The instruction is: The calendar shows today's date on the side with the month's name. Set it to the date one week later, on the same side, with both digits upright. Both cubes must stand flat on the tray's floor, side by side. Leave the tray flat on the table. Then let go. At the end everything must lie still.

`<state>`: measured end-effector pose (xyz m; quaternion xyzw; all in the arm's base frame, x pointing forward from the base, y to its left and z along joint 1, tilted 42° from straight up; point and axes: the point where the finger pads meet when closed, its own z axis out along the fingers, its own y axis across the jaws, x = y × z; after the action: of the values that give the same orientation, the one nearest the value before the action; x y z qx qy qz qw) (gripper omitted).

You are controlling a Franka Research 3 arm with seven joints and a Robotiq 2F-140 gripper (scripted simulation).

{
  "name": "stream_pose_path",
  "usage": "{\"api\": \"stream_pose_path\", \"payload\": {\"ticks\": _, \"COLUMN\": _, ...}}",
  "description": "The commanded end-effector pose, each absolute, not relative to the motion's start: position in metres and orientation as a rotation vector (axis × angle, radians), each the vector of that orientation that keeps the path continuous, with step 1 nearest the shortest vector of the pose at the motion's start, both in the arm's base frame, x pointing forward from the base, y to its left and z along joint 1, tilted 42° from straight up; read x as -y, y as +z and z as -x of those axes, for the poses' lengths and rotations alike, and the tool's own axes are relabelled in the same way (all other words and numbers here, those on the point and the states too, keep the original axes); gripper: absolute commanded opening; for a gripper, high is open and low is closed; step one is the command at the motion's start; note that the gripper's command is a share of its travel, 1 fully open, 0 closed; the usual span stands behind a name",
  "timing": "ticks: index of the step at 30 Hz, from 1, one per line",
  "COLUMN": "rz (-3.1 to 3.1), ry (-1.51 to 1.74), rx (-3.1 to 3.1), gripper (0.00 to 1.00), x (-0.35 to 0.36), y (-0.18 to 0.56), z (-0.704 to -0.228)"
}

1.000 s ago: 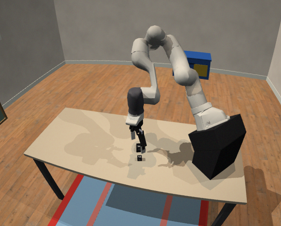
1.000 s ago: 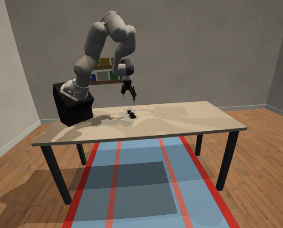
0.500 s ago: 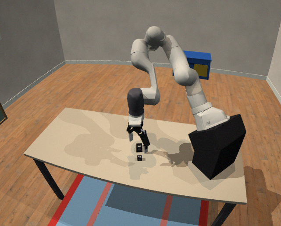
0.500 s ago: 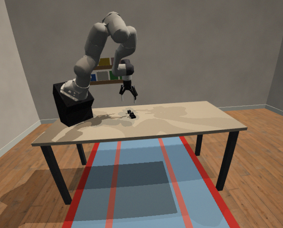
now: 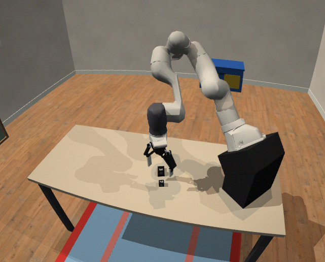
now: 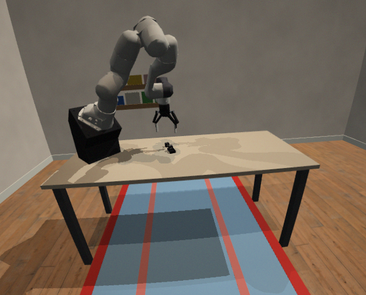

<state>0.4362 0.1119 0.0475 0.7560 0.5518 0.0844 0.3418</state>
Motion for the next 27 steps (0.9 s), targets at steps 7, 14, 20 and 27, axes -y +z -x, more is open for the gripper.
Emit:
{"api": "stream_pose_path", "payload": {"ticks": 7, "rz": -1.766, "ry": 0.091, "rx": -1.659, "gripper": 1.0, "x": -0.1124, "y": 0.0461, "z": -0.4371}}
{"api": "stream_pose_path", "payload": {"ticks": 14, "rz": -1.652, "ry": 0.03, "rx": -1.763, "gripper": 1.0, "x": -0.1127, "y": 0.0442, "z": -0.4371}}
{"api": "stream_pose_path", "payload": {"ticks": 20, "rz": -1.58, "ry": -0.007, "rx": -1.823, "gripper": 1.0, "x": -0.1129, "y": 0.043, "z": -0.4371}}
{"api": "stream_pose_path", "payload": {"ticks": 27, "rz": -1.462, "ry": -0.067, "rx": -1.914, "gripper": 1.0, "x": -0.113, "y": 0.0412, "z": -0.4373}}
